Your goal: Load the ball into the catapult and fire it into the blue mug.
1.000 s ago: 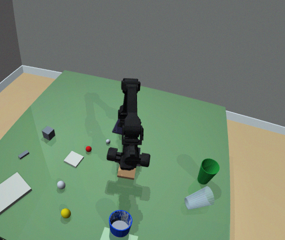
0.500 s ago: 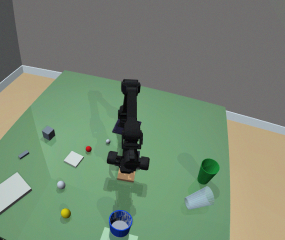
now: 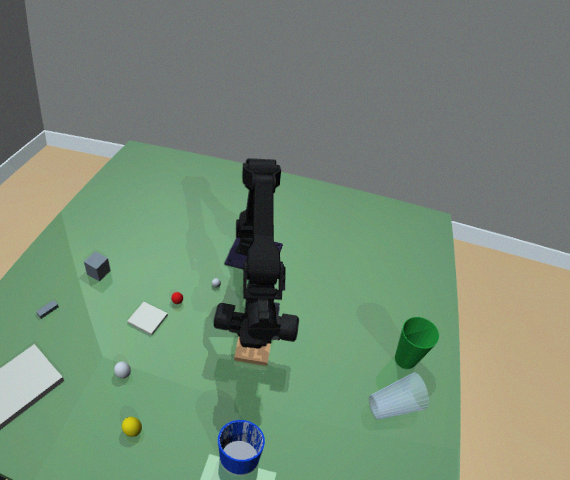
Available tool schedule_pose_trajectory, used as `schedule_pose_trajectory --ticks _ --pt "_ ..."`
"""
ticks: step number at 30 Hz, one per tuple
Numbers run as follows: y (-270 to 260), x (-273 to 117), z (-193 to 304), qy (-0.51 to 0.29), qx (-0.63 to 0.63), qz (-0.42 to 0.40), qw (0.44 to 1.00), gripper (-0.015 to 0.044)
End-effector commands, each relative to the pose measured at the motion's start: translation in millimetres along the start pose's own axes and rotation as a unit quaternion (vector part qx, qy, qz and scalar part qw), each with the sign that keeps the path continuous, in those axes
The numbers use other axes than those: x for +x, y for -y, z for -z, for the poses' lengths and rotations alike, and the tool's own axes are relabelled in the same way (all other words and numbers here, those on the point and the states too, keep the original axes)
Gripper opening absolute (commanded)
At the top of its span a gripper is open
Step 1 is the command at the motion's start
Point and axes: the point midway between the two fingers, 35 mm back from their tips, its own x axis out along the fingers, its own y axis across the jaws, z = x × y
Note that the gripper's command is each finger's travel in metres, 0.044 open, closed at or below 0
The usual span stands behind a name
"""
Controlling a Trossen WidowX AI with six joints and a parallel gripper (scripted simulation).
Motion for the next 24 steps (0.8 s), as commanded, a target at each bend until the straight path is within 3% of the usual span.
schedule_pose_trajectory --ticks 1,10,17,24 --pt "-0.1 -1.2 -0.5 0.001 0.0 0.0 1.0 0.021" --pt "-0.5 -18.5 -3.0 0.001 0.0 0.0 1.0 0.044" --pt "0.4 -98.1 -0.1 0.0 0.0 0.001 1.0 0.044" --pt "0.1 -85.7 -1.8 -0.002 0.0 0.001 1.0 0.044"
